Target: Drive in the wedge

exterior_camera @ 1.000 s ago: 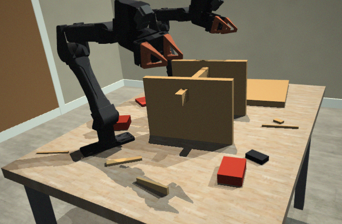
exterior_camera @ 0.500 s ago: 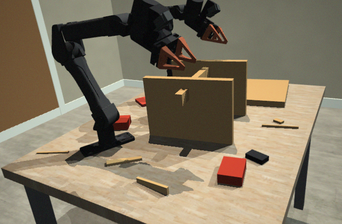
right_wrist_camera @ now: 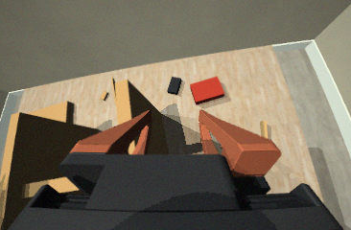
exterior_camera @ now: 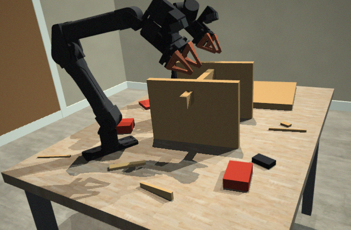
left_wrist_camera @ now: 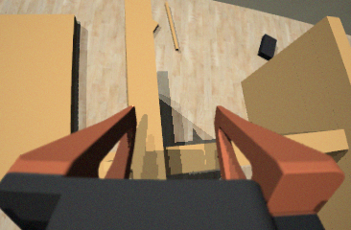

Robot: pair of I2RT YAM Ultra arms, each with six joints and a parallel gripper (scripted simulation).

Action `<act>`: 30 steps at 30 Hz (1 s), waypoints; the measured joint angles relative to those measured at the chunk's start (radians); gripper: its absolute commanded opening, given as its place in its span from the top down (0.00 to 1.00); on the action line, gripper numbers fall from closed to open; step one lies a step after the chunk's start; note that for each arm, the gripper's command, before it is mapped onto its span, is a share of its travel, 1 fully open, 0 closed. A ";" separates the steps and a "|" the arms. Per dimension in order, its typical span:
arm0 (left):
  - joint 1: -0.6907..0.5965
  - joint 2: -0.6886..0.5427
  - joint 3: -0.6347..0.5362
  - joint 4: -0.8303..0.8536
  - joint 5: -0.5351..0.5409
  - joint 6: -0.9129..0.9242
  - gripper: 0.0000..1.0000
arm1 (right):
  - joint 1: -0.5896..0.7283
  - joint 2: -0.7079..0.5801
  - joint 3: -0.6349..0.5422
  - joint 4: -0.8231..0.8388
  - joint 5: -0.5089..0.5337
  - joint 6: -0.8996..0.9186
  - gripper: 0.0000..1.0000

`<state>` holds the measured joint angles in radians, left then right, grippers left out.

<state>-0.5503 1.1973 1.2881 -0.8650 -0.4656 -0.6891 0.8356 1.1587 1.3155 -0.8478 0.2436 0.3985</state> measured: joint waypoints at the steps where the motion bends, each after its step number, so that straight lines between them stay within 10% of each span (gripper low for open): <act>1: -0.015 0.004 0.006 -0.021 -0.011 -0.016 0.47 | 0.023 0.003 0.007 -0.021 0.006 0.010 0.47; 30: -0.335 0.095 0.151 -0.519 -0.272 -0.418 0.47 | 0.507 0.070 0.164 -0.498 0.143 0.244 0.47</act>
<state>-0.8848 1.2926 1.4391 -1.3842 -0.7380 -1.1076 1.3422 1.2285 1.4792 -1.3460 0.3866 0.6422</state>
